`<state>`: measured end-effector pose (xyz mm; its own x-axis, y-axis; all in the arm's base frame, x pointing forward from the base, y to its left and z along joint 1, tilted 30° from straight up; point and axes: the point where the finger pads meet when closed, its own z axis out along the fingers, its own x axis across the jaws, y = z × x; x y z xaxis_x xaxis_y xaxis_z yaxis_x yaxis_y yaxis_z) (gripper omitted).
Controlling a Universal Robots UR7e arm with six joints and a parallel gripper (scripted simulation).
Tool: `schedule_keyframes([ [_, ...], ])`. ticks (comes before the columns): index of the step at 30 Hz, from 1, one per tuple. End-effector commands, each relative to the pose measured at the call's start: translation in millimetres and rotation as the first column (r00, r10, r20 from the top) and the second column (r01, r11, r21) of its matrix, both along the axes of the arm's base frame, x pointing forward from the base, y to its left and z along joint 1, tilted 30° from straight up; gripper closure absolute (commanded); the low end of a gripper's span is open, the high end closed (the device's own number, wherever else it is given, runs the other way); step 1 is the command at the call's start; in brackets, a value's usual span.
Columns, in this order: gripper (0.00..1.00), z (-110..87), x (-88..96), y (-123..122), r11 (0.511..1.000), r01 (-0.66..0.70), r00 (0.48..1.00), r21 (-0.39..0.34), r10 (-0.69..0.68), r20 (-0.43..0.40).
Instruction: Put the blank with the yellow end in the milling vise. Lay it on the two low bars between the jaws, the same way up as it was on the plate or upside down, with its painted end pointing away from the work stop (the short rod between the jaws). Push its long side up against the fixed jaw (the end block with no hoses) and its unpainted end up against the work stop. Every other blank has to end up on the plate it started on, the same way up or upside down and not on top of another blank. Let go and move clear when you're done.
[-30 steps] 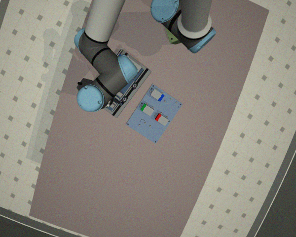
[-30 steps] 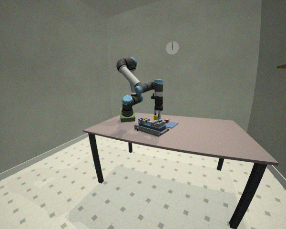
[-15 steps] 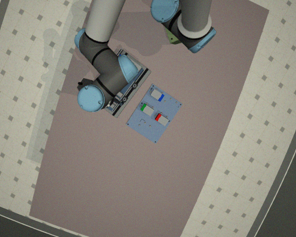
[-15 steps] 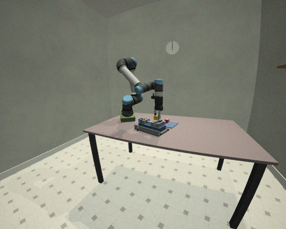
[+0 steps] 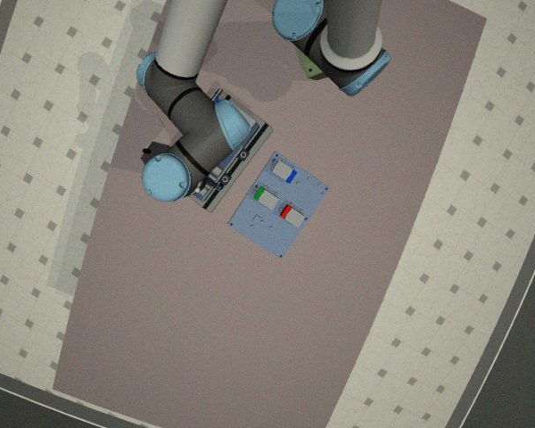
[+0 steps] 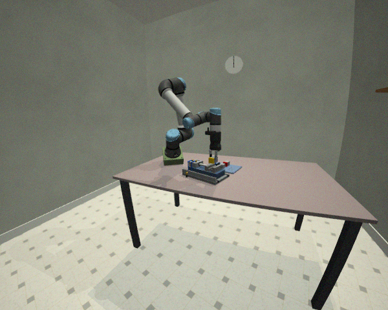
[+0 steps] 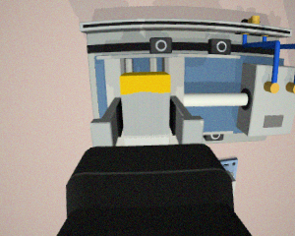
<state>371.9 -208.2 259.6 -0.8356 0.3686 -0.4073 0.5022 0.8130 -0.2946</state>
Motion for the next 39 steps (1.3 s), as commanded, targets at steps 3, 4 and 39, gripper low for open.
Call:
schedule_keyframes([
  [3,1.00,-20.1,5.5,-9.4,1.000,0.000,1.000,-0.001,0.000,0.001],
  [4,1.00,-20.1,5.5,-9.4,1.000,0.000,1.000,-0.001,0.000,0.001],
  [39,1.00,-17.0,4.7,-8.0,1.000,0.000,1.000,-0.001,0.000,0.001],
])
